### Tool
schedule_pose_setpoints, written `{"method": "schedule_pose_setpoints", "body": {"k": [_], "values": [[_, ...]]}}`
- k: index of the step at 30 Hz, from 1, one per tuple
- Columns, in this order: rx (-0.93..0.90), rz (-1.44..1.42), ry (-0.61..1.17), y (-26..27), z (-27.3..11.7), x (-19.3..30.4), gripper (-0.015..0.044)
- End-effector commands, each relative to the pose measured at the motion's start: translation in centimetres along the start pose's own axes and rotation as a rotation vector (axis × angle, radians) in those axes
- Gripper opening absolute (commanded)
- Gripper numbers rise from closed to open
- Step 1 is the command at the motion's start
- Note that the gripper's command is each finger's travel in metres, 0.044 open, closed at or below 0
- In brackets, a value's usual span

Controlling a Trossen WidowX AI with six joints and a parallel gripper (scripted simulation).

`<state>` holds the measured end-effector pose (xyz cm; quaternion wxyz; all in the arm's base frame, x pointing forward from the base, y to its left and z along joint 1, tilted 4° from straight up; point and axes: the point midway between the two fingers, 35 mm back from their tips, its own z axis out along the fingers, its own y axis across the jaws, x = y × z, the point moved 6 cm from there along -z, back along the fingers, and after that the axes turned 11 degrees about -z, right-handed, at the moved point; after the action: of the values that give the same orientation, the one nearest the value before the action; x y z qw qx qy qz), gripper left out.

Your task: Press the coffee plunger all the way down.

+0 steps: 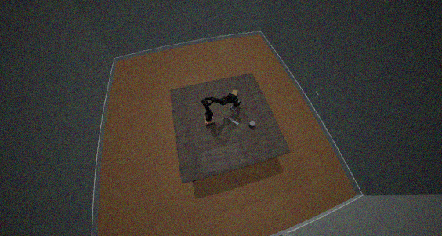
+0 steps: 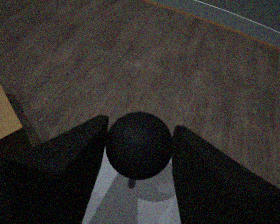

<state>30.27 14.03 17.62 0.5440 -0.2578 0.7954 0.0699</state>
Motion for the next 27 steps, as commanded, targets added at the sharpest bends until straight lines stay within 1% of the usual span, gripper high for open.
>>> {"method": "schedule_pose_setpoints", "body": {"k": [1, 5, 17, 18, 22, 24, 27], "values": [[0.000, 0.000, 0.001, 0.0, 0.0, 0.0, 0.0114], [0.000, 0.000, 0.001, 0.0, 0.0, 0.0, 0.0114], [0.000, 0.000, 0.001, 0.0, 0.0, 0.0, 0.0429], [0.000, 0.000, 0.001, 0.0, 0.0, 0.0, 0.0440], [-0.001, 0.000, 0.002, -0.1, -0.4, -0.3, 0.0440], [-0.001, 0.001, 0.005, -0.2, -1.3, -1.0, 0.0440], [-0.003, 0.002, 0.011, -0.6, -3.8, -2.6, 0.0440]]}}
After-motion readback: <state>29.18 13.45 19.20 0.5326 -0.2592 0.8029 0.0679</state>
